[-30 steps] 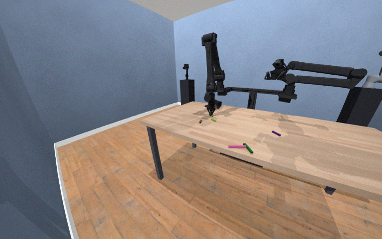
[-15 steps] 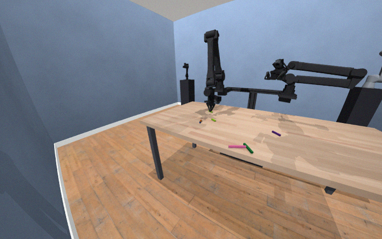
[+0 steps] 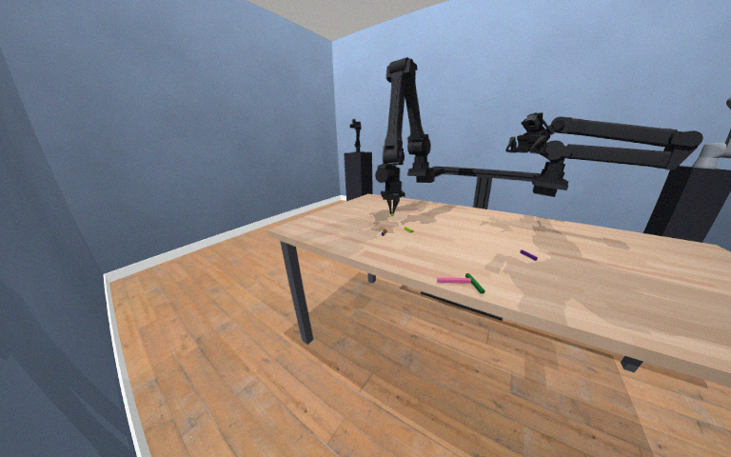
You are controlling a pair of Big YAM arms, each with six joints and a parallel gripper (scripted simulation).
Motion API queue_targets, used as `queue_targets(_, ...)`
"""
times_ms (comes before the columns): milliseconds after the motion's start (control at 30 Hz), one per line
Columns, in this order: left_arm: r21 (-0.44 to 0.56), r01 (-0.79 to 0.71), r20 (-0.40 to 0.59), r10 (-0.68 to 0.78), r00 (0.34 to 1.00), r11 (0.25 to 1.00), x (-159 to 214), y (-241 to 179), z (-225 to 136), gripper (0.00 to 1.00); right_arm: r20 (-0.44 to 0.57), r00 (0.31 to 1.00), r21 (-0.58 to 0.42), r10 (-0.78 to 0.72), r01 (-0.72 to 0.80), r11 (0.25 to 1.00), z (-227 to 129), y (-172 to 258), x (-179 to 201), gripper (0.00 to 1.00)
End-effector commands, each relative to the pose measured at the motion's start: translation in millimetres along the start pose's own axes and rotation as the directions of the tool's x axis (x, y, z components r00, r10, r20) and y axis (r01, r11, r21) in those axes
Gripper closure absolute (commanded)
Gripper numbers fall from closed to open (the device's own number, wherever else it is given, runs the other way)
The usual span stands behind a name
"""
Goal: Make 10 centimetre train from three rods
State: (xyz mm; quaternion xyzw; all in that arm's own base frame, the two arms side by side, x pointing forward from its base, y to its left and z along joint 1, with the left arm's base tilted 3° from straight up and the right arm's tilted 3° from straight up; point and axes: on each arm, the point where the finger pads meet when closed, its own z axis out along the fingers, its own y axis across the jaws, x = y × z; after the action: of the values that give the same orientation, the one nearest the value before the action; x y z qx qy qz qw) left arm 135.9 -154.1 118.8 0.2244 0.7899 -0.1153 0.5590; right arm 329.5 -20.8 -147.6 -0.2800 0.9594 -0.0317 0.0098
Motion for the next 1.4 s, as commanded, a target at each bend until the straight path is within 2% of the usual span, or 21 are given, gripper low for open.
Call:
queue_targets(0, 0.005, 0.018, 0.009, -0.018, 1.0, 1.0, -10, -1, -3, 0.0, -0.041, 0.966, -0.007, 0.256, -0.257, 0.966, 11, -21, -13, 0.97)
queue_targets(367, 0.005, 0.018, 0.009, -0.018, 1.0, 1.0, -10, -1, -3, 0.0, -0.029, 0.967, -0.005, 0.251, -0.252, 0.968, 15, -26, -25, 0.97)
queue_targets(667, 0.005, 0.018, 0.009, -0.018, 1.0, 1.0, -10, -1, -3, 0.0, -0.02, 0.969, -0.002, 0.246, -0.246, 0.969, 33, -26, -36, 0.97)
queue_targets(1033, 0.005, 0.018, 0.009, -0.018, 1.0, 1.0, -10, -1, -3, 0.0, -0.022, 0.968, -0.002, 0.248, -0.249, 0.969, 36, -29, -35, 0.97)
queue_targets(1367, 0.005, 0.018, 0.009, -0.018, 1.0, 1.0, -10, -1, -3, 0.0, -0.024, 0.968, -0.003, 0.249, -0.249, 0.969, 54, -33, -36, 0.97)
